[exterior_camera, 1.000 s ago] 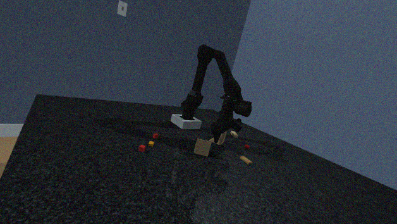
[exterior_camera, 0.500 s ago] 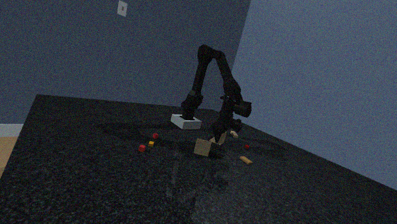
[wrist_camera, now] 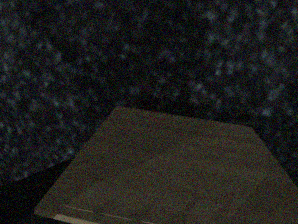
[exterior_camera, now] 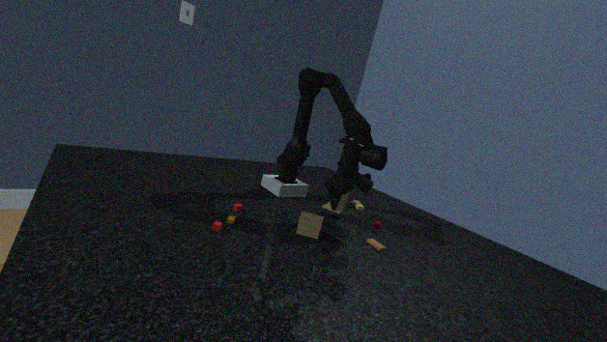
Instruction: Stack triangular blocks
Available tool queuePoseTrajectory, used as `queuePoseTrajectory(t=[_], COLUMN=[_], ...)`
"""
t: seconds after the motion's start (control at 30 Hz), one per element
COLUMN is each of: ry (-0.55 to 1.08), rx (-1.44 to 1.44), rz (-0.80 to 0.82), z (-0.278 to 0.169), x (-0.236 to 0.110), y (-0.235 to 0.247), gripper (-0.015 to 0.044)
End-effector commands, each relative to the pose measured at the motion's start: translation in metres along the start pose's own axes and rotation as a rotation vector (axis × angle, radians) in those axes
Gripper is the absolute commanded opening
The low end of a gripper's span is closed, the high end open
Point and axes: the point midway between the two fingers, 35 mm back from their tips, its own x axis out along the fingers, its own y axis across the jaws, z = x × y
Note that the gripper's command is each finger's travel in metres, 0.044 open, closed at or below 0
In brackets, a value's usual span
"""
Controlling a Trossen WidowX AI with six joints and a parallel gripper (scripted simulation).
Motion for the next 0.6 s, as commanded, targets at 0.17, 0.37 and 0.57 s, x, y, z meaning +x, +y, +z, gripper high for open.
queuePoseTrajectory(t=[0.17,0.37,0.57], ry=[0.0,0.0,-0.001], rx=[0.026,0.124,0.313], rz=[0.002,0.002,0.002], z=[-0.0001,0.0,0.0], x=[0.0,0.0,0.0], y=[0.0,0.0,0.0001], gripper=[0.0,0.0,0.0])
